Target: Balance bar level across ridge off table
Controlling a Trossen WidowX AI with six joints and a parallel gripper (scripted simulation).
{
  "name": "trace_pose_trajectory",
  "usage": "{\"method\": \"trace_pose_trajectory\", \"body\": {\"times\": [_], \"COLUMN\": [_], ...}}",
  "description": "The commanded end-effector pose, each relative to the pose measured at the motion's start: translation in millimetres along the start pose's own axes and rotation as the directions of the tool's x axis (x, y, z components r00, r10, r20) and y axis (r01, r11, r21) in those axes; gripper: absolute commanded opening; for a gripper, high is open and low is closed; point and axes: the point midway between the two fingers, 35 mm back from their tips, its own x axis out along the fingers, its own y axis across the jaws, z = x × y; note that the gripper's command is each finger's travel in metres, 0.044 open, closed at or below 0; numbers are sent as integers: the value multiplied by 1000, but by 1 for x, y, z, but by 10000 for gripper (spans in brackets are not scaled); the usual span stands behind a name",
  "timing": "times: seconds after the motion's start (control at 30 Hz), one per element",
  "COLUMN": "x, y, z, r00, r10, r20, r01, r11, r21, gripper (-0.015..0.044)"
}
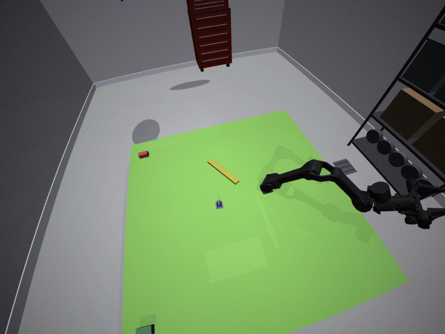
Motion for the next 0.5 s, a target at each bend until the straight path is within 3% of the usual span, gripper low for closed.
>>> {"method": "trace_pose_trajectory", "body": {"times": [0.0, 0.1, 0.47], "x": [0, -4, -28], "y": [1, 20, 112], "z": [0, -3, 6], "r00": [1000, 999, 974], "r10": [2, 34, 183], "r20": [1, 19, 135], "r01": [-2, -33, -138], "r11": [1000, 998, 948], "r21": [-3, -49, -287], "gripper": [374, 315, 315]}}
